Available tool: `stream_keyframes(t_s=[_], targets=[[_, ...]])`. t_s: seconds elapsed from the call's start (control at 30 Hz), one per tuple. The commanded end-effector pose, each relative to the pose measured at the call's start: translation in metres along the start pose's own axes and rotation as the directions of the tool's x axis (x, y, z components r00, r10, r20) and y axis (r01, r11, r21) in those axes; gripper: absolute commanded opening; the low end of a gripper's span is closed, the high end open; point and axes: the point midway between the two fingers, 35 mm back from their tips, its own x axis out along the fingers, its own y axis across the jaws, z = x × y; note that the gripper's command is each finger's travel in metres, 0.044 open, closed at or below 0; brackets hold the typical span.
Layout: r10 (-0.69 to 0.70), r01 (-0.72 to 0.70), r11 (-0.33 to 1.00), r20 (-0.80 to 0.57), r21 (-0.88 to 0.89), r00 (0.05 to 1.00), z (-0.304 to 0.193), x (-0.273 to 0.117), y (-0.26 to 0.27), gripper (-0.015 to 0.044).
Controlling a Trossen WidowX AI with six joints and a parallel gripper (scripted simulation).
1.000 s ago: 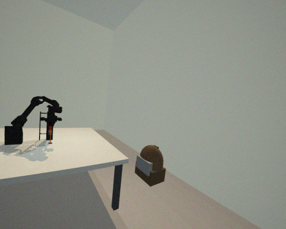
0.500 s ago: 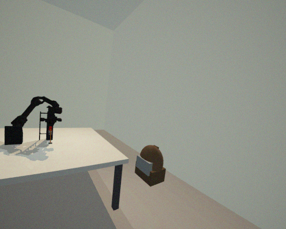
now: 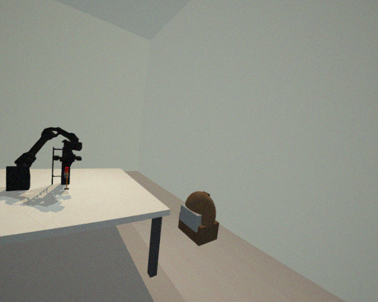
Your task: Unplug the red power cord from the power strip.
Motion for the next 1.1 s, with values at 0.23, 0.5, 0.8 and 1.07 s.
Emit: stream_keyframes(t_s=[0.23,0.5,0.8,1.07], targets=[[0.007,-0.007,1.000,0.029,-0.004,1.000,0.027,-0.006,0.002,0.0000],[0.007,-0.007,1.000,0.030,-0.003,1.000,0.040,-0.008,0.003,0.0000],[0.008,-0.008,1.000,0.030,-0.002,1.000,0.054,-0.011,0.002,0.0000],[0.009,-0.009,1.000,0.027,-0.001,1.000,0.047,-0.004,0.003,0.0131]])
